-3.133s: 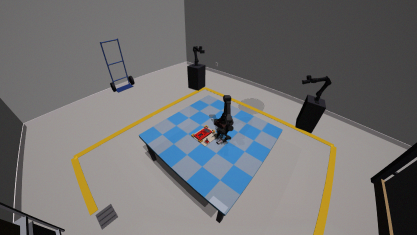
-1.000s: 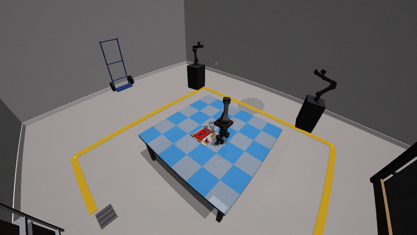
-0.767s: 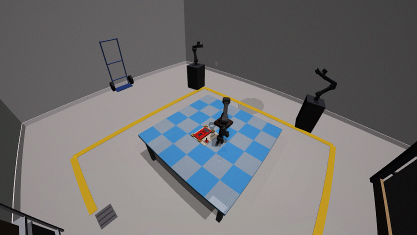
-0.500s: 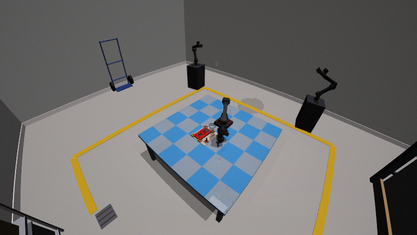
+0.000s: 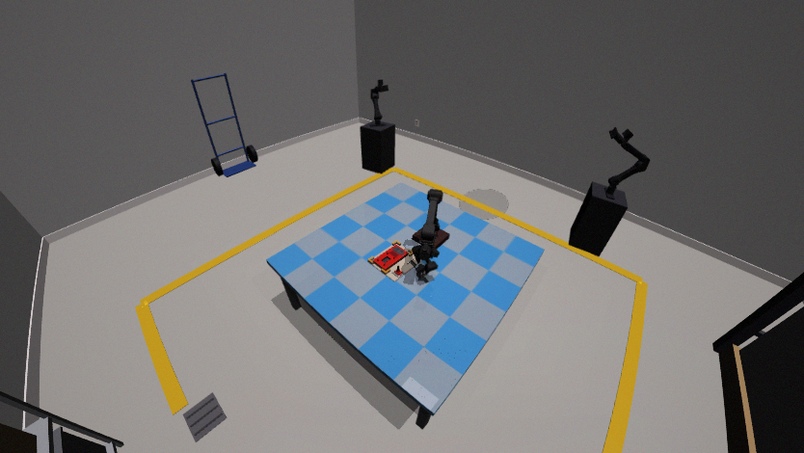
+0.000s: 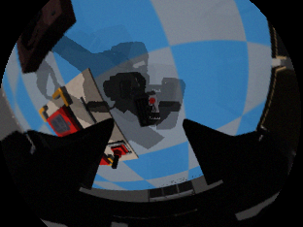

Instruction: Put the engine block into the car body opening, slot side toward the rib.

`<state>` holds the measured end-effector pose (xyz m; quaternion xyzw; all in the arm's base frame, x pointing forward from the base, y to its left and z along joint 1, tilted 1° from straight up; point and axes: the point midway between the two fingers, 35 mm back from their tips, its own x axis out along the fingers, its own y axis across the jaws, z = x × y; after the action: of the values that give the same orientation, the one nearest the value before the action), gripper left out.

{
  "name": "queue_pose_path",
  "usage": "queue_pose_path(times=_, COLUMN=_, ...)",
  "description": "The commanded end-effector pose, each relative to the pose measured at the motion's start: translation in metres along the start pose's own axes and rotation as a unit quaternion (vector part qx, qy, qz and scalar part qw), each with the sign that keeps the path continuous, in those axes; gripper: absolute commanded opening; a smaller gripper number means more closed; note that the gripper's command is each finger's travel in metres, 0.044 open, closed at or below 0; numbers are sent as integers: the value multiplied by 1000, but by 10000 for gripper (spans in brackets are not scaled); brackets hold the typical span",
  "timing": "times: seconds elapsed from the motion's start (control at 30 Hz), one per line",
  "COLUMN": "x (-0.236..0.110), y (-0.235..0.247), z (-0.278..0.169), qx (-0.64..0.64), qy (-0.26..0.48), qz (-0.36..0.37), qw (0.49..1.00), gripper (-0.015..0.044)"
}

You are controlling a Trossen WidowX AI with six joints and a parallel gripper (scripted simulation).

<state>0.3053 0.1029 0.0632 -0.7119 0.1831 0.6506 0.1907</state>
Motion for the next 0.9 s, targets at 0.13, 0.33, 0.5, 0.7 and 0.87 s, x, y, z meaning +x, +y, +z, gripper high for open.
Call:
queue_pose_path(times=0.13, x=-4, y=0, z=-1, qx=-111, qy=-30, qz=-4, qw=993, gripper=440)
queue_pose_path(times=0.33, x=-4, y=1, z=-2, qx=-114, qy=-30, qz=-4, qw=993, gripper=440)
queue_pose_path(times=0.5, x=6, y=1, z=-2, qx=-114, qy=-30, qz=-4, qw=993, gripper=440)
queue_pose_path(times=0.7, x=13, y=1, z=-2, qx=-114, qy=-30, qz=-4, qw=993, gripper=440)
queue_pose_path(times=0.87, x=21, y=1, z=-1, qx=-114, qy=-30, qz=-4, qw=993, gripper=440)
